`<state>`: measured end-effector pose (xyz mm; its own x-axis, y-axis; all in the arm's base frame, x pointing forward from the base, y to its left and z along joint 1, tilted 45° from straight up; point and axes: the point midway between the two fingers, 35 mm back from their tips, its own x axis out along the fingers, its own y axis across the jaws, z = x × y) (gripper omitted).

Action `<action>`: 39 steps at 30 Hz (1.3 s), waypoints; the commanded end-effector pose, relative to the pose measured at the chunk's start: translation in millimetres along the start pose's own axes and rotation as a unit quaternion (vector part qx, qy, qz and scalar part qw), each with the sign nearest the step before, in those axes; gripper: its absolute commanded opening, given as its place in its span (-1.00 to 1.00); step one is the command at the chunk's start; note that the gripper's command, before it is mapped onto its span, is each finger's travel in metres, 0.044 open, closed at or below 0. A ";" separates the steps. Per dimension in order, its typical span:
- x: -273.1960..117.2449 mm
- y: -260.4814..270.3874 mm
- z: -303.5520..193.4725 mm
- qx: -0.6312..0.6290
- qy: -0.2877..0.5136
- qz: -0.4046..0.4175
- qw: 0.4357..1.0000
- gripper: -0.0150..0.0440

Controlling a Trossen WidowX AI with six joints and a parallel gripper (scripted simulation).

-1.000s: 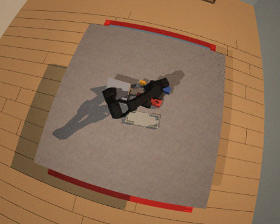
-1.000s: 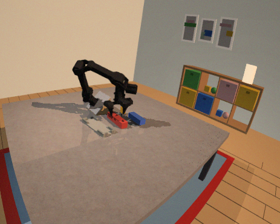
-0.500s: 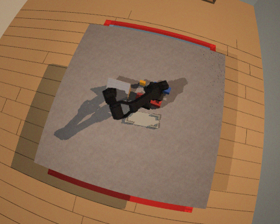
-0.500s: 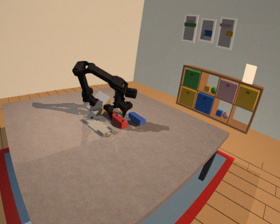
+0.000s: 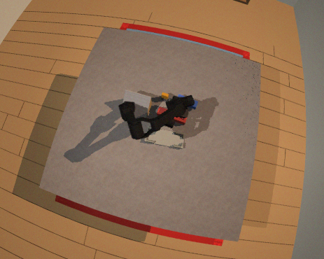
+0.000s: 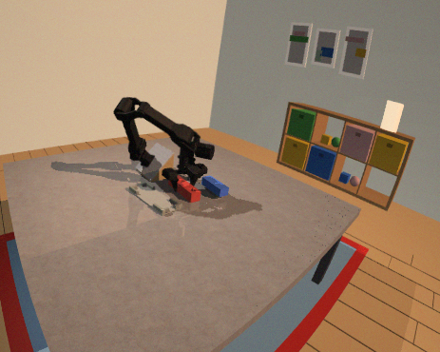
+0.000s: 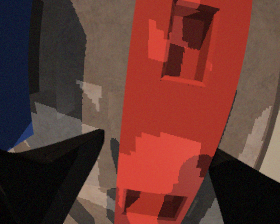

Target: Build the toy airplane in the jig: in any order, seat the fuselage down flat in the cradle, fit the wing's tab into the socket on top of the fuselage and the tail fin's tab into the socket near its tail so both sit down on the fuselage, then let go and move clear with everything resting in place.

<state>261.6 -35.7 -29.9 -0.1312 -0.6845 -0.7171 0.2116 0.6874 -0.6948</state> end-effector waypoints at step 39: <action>-72.3 4.4 7.0 -0.003 0.001 0.003 1.000 -0.49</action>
<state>277.6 6.6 11.5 -0.1308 -0.6831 -0.7185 0.2010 0.6914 -0.6939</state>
